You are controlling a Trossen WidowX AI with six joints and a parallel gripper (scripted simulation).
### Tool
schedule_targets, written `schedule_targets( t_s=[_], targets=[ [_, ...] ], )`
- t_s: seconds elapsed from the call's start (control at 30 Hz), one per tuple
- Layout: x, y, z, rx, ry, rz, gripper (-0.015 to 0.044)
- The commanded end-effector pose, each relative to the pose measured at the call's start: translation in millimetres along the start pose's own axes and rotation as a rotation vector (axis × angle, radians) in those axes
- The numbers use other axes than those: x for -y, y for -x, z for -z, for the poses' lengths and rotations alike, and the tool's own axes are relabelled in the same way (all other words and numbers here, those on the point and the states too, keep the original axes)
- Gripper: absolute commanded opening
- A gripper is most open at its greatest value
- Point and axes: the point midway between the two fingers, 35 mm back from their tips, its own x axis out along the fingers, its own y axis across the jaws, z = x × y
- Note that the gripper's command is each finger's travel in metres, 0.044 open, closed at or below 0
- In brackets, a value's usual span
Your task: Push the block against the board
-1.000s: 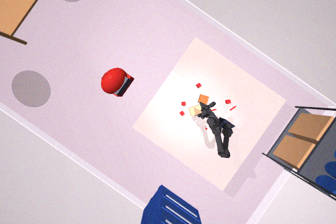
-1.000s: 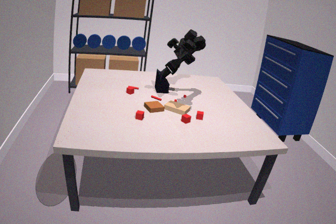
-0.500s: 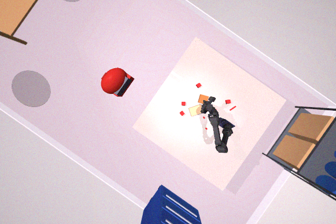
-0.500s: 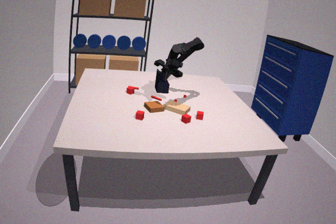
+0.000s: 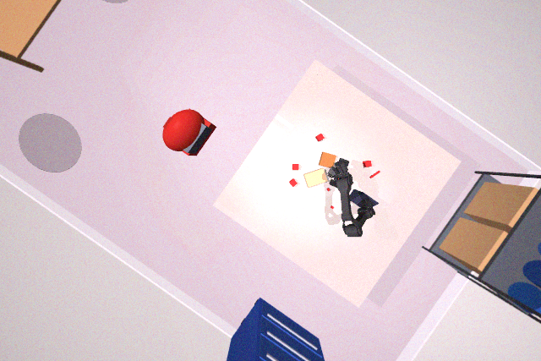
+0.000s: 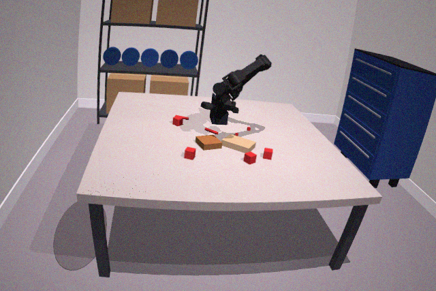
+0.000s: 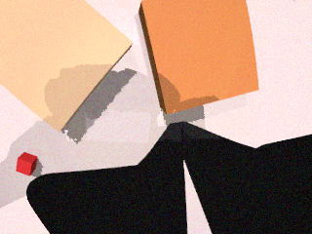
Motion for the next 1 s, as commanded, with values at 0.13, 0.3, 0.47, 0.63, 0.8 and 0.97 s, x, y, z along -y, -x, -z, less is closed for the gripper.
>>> schedule_targets(
  t_s=[0.13, 0.3, 0.47, 0.63, 0.8, 0.97],
  targets=[
    [-24, -22, 37, -0.118, -0.025, -0.146, 0.0000],
    [-25, -34, 38, -0.117, -0.025, -0.146, 0.0000],
    [-33, -76, 44, -0.117, -0.025, -0.150, 0.0000],
    [-32, -76, 45, -0.117, -0.025, -0.149, 0.0000],
    [-31, -75, 52, -0.117, -0.025, -0.148, 0.0000],
    [-30, -73, 61, -0.117, -0.026, -0.146, 0.0000]
  ],
)
